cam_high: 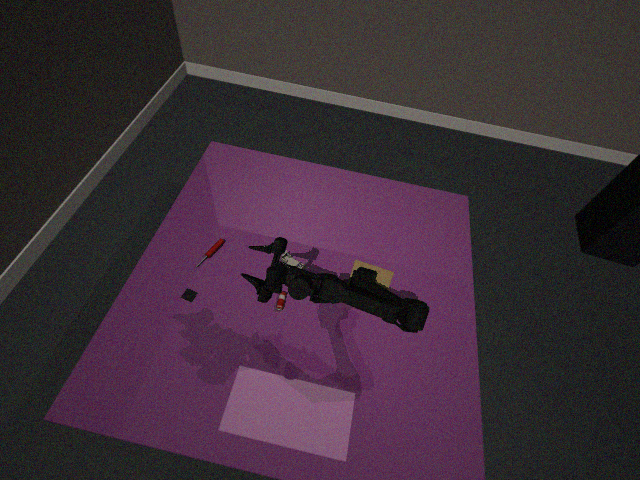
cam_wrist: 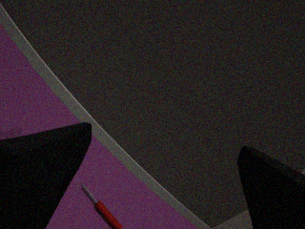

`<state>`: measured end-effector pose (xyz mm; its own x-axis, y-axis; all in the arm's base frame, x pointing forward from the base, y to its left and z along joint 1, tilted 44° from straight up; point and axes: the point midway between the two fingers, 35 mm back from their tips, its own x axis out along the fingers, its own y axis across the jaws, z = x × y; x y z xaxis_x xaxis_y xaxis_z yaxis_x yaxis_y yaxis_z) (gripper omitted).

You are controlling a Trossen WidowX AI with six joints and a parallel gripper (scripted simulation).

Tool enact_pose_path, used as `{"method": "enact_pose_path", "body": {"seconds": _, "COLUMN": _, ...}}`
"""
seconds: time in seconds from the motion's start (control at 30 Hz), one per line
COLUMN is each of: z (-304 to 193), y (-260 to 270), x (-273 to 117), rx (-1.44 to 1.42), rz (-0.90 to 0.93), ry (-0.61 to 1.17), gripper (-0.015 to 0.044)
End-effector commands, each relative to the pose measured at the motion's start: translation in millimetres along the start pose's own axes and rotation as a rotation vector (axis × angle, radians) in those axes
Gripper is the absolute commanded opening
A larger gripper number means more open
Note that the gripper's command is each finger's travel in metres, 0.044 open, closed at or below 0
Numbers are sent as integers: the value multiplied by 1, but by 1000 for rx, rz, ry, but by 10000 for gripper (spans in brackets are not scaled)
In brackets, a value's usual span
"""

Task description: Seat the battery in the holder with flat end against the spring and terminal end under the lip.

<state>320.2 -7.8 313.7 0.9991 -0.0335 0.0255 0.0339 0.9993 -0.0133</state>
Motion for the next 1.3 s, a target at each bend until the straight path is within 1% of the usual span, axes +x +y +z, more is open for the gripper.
{"method": "enact_pose_path", "body": {"seconds": 0.0, "z": -3, "y": 1, "x": 1, "rx": -15, "rz": 8, "ry": 14, "gripper": 374}}
{"method": "enact_pose_path", "body": {"seconds": 0.07, "z": -26, "y": 12, "x": 10, "rx": -134, "rz": 81, "ry": 121, "gripper": 321}}
{"method": "enact_pose_path", "body": {"seconds": 0.17, "z": -81, "y": 37, "x": 20, "rx": -383, "rz": 301, "ry": 338, "gripper": 247}}
{"method": "enact_pose_path", "body": {"seconds": 0.27, "z": -131, "y": 62, "x": 14, "rx": -579, "rz": 576, "ry": 495, "gripper": 247}}
{"method": "enact_pose_path", "body": {"seconds": 0.37, "z": -169, "y": 83, "x": -3, "rx": -704, "rz": 873, "ry": 579, "gripper": 247}}
{"method": "enact_pose_path", "body": {"seconds": 0.47, "z": -195, "y": 101, "x": -25, "rx": -758, "rz": 1151, "ry": 596, "gripper": 247}}
{"method": "enact_pose_path", "body": {"seconds": 0.57, "z": -210, "y": 118, "x": -48, "rx": -753, "rz": 1429, "ry": 553, "gripper": 247}}
{"method": "enact_pose_path", "body": {"seconds": 0.6, "z": -213, "y": 122, "x": -54, "rx": -742, "rz": 1495, "ry": 533, "gripper": 247}}
{"method": "enact_pose_path", "body": {"seconds": 0.67, "z": -214, "y": 124, "x": -58, "rx": -731, "rz": 1540, "ry": 516, "gripper": 247}}
{"method": "enact_pose_path", "body": {"seconds": 1.27, "z": -219, "y": 129, "x": -58, "rx": -730, "rz": 1540, "ry": 518, "gripper": 247}}
